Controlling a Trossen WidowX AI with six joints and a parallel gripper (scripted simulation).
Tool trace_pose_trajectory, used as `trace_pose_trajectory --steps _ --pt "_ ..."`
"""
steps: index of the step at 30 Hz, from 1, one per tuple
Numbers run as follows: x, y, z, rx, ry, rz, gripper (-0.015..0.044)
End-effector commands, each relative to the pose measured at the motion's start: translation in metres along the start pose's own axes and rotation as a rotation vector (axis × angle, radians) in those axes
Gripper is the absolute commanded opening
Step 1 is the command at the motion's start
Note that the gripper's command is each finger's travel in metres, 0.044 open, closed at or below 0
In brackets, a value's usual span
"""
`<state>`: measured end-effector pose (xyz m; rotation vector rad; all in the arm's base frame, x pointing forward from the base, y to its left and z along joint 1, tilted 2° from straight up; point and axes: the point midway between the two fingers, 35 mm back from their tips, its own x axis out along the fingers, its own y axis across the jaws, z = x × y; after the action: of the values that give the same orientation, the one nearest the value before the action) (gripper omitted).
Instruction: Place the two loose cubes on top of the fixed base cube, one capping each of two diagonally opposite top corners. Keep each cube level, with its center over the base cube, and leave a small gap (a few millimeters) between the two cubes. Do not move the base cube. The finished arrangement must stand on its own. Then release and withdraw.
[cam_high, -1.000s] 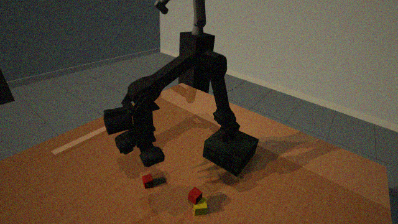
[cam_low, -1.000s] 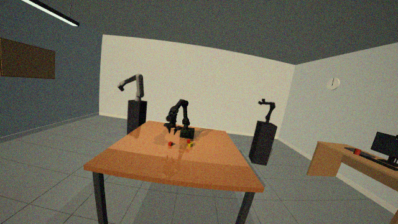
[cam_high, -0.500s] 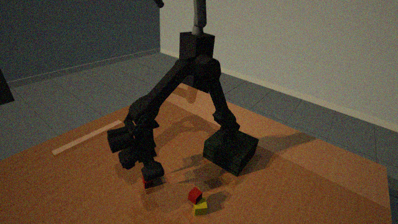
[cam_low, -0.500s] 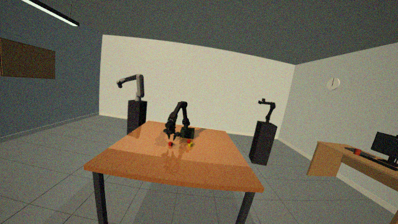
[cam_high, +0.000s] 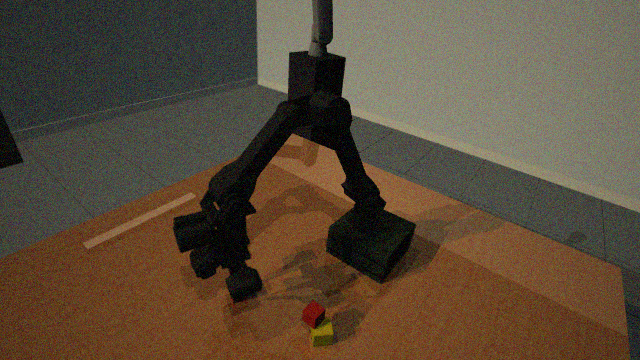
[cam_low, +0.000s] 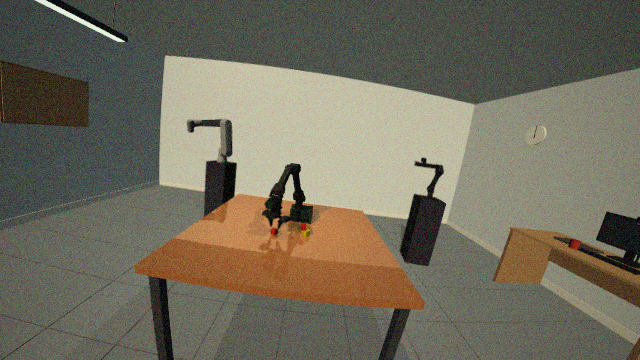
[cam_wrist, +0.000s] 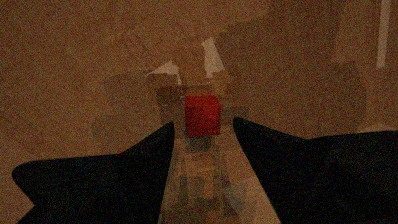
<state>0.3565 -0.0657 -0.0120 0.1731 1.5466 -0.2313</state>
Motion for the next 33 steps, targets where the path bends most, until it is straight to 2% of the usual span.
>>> trace_pose_trajectory --steps 1,13,19,24,33 --pt "0.007 0.000 -0.001 0.000 0.003 -0.002 0.0265" --pt "0.024 0.000 -0.001 0.000 0.003 -0.002 0.0265" --pt "0.024 0.000 -0.001 0.000 0.003 -0.002 0.0107" --pt "0.022 0.000 -0.001 0.000 0.003 -0.002 0.0105" --pt "-0.005 0.000 0.003 0.000 0.002 -0.002 0.0105"
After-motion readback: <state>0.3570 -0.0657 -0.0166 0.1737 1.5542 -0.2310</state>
